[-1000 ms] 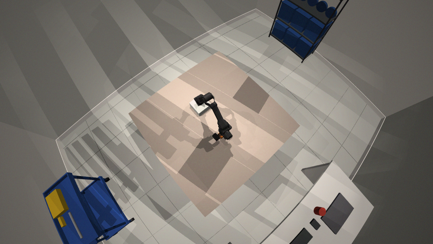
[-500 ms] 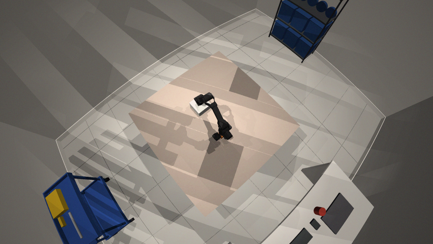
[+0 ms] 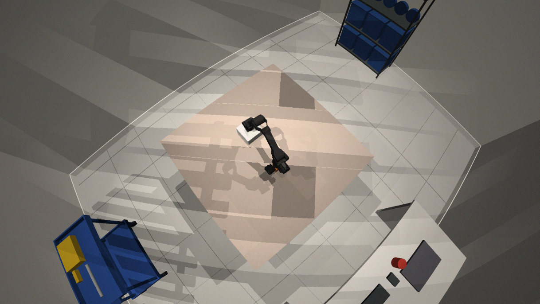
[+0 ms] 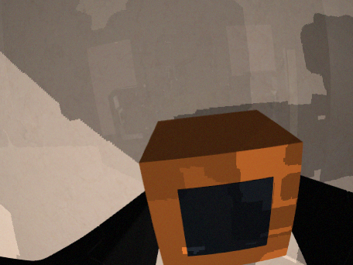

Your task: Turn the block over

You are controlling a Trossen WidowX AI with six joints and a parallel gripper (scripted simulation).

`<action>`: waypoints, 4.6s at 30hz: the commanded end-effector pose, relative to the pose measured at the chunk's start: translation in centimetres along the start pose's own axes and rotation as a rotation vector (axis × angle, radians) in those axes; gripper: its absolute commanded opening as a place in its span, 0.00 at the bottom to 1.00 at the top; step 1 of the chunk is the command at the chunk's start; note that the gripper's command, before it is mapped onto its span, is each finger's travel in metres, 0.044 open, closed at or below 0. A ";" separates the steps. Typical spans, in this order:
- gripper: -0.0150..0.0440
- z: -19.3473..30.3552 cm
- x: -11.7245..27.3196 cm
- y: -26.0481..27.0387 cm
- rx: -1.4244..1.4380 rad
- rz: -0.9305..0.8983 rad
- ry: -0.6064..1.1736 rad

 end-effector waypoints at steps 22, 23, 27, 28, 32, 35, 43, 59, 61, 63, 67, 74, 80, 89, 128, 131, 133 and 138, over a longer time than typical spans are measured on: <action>0.25 1.6 0.6 0.1 -0.004 0.025 -0.279; 0.25 1.7 0.5 0.1 -0.004 0.027 -0.293; 0.25 2.2 0.3 0.1 -0.004 0.034 -0.352; 0.25 2.4 0.3 0.1 -0.004 0.035 -0.367; 0.25 3.0 0.2 0.2 -0.002 0.042 -0.426; 0.25 3.4 0.1 0.3 -0.001 0.047 -0.470; 0.25 4.2 -0.1 0.4 0.000 0.056 -0.535; 0.25 4.2 -3.5 0.2 -0.006 0.073 -0.720; 0.25 4.3 -3.9 0.2 -0.006 0.076 -0.750; 0.25 4.5 -4.3 0.2 -0.006 0.080 -0.779; 0.25 4.9 -5.0 0.3 -0.006 0.086 -0.838; 0.25 5.9 -5.8 0.5 -0.004 0.097 -0.941; 0.25 7.0 -6.2 0.7 -0.001 0.107 -1.028; 0.25 7.4 -6.1 0.8 0.000 0.112 -1.075; 1.00 7.4 -6.1 0.8 0.000 0.112 -1.075; 1.00 7.4 -6.1 0.8 0.000 0.112 -1.075; 1.00 7.4 -6.1 0.8 0.000 0.112 -1.075; 1.00 7.4 -6.1 0.8 0.000 0.112 -1.075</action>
Point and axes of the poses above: the point midway between the two fingers, 35 mm back from their tips, its own x axis back along the fingers, its own y axis across the jaws, z = x × y, the point moved 8 cm from there along x, back along the fingers, and after that the axes turned 6 degrees about x, right-handed, at the moved point
